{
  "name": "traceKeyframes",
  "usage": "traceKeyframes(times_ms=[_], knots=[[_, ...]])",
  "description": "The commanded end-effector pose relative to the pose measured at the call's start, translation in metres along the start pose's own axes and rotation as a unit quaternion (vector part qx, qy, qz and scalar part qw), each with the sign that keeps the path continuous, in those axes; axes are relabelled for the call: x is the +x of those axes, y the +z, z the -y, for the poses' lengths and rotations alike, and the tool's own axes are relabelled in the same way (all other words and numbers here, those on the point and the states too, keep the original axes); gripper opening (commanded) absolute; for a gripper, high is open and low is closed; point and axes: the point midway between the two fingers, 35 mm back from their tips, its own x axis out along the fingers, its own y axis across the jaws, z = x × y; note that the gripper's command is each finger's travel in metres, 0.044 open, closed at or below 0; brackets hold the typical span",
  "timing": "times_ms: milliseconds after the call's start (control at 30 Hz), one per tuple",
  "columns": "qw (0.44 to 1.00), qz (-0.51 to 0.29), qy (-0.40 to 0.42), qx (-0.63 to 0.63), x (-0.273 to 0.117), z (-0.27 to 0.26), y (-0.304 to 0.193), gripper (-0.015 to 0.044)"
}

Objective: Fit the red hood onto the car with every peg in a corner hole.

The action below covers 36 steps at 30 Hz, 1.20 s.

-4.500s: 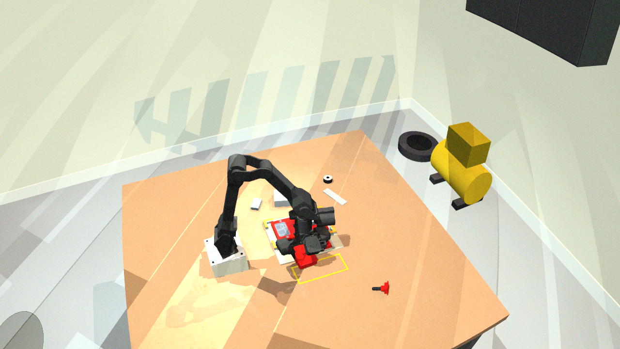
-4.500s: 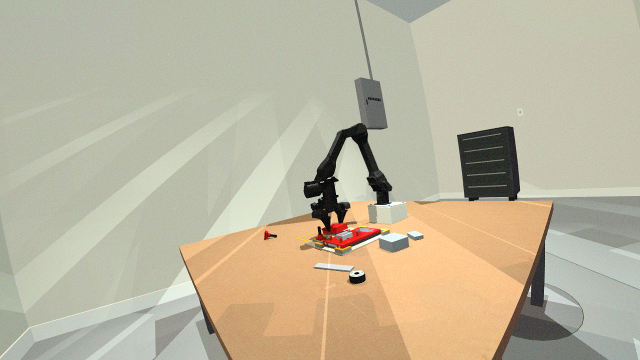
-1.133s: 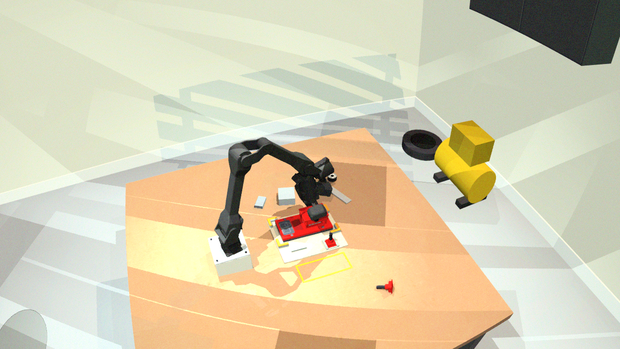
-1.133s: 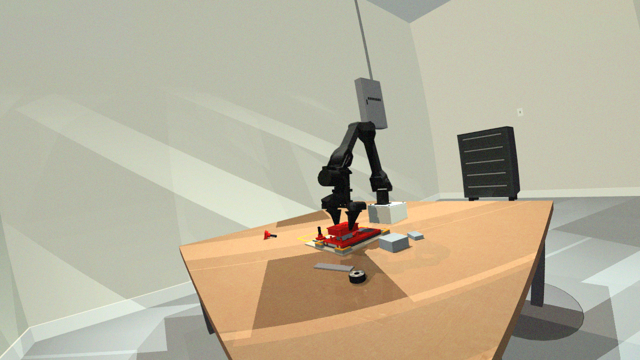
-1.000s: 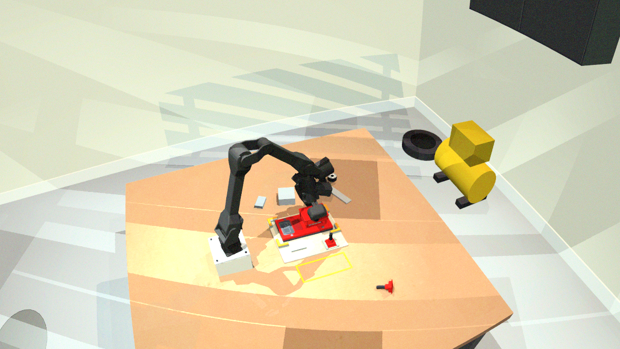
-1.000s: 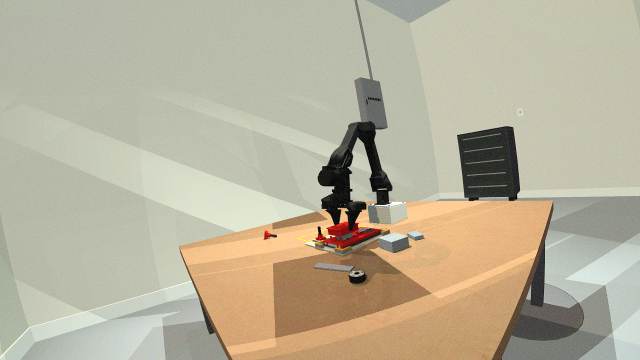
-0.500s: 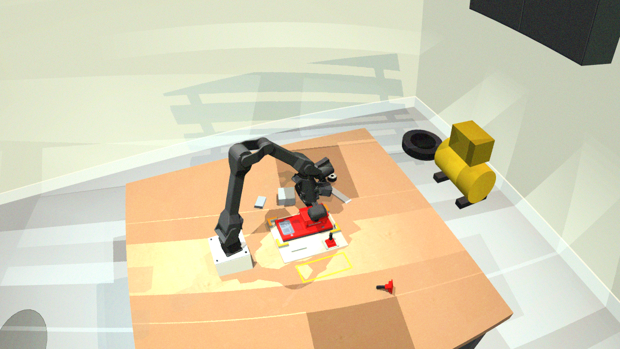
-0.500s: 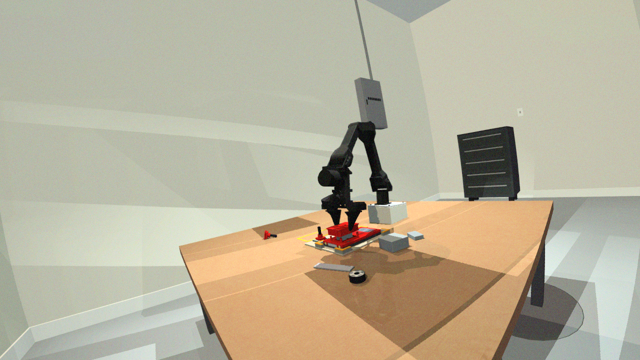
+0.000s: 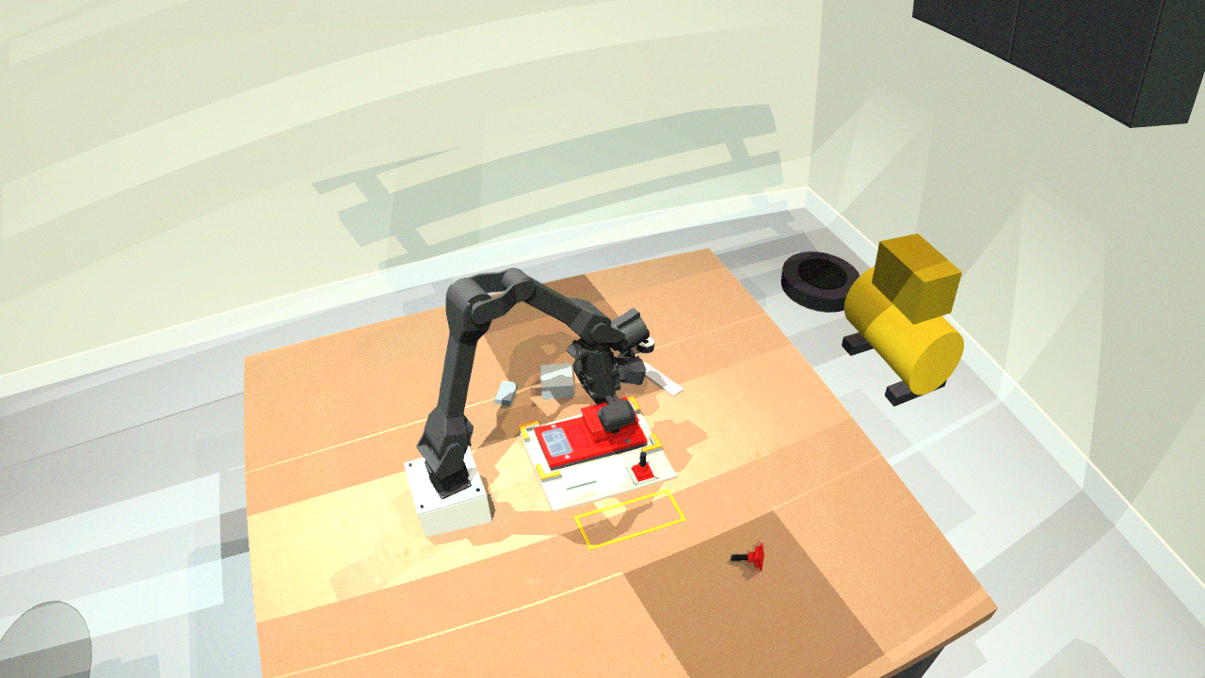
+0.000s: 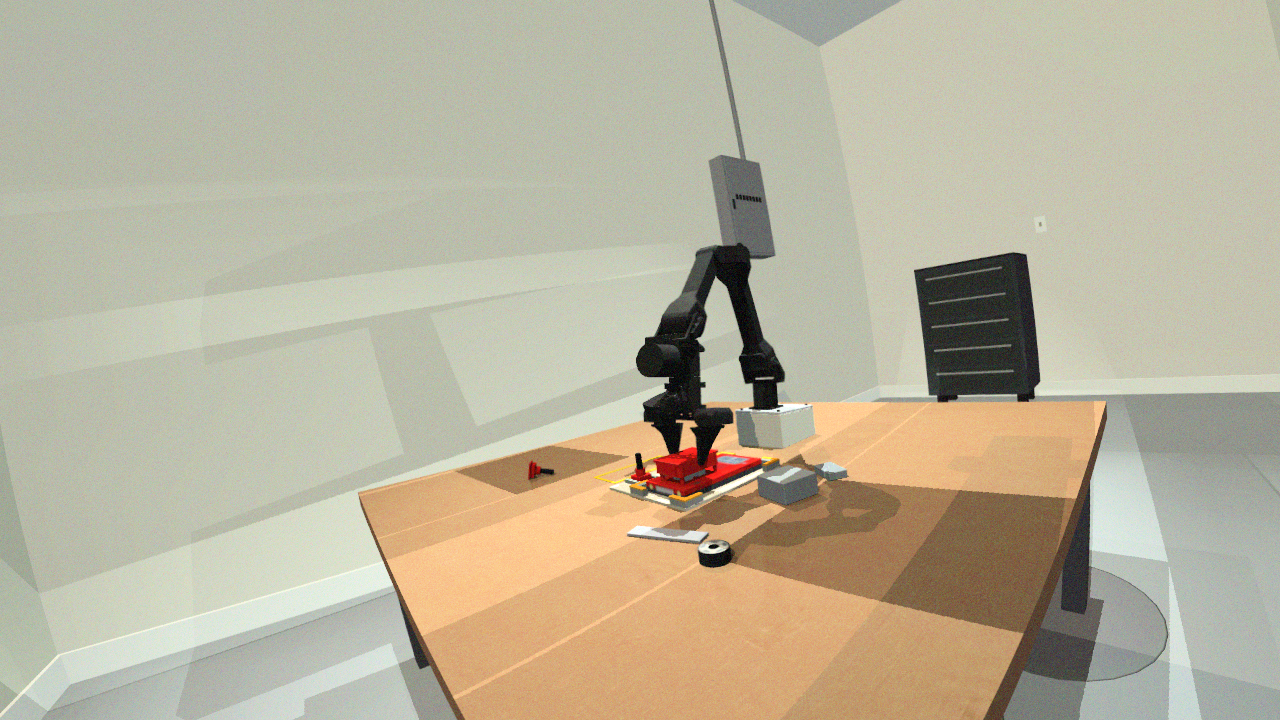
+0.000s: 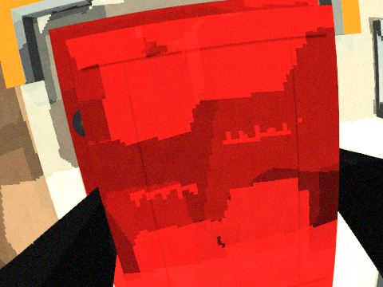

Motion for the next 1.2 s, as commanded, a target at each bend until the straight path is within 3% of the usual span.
traceKeyframes(times_ms=[0,1167], knots=[[1.000,-0.001,0.001,0.001,0.003,0.000,-0.001,0.0000],[1.000,0.000,0.000,0.001,-0.005,0.000,0.000,0.0000]])
